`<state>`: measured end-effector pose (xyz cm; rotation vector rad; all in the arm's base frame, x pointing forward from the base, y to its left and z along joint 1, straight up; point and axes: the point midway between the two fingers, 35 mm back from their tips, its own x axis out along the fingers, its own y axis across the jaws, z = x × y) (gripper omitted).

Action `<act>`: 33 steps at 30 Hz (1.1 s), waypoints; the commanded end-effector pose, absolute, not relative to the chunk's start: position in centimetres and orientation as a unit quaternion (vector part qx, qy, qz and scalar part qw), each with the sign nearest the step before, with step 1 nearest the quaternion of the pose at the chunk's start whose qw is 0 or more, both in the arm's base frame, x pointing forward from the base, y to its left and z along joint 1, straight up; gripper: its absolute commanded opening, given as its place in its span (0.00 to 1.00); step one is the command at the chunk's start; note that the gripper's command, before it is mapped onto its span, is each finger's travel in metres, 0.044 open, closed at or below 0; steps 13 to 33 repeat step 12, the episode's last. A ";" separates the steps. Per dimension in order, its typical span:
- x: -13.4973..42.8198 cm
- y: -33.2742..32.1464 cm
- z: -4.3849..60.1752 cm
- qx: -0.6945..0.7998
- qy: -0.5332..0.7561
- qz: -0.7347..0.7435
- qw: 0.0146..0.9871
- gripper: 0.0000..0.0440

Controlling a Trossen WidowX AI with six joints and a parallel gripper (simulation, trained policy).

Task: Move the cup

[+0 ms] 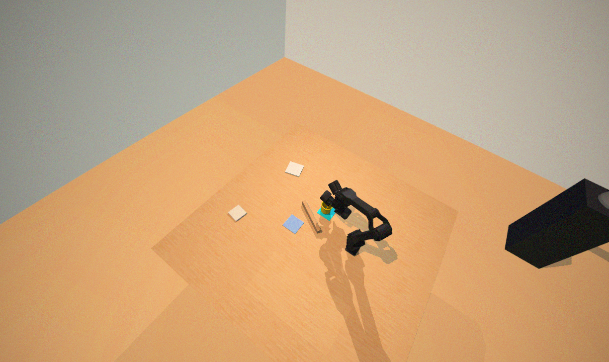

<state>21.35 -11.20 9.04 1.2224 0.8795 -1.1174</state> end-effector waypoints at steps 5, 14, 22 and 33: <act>20.7 -11.2 10.0 0.536 0.362 -0.473 0.598 0.60; 20.3 -11.4 11.8 0.545 0.337 -0.468 0.608 0.68; 20.3 -11.4 11.8 0.545 0.337 -0.468 0.608 0.68; 20.3 -11.4 11.8 0.545 0.337 -0.468 0.608 0.68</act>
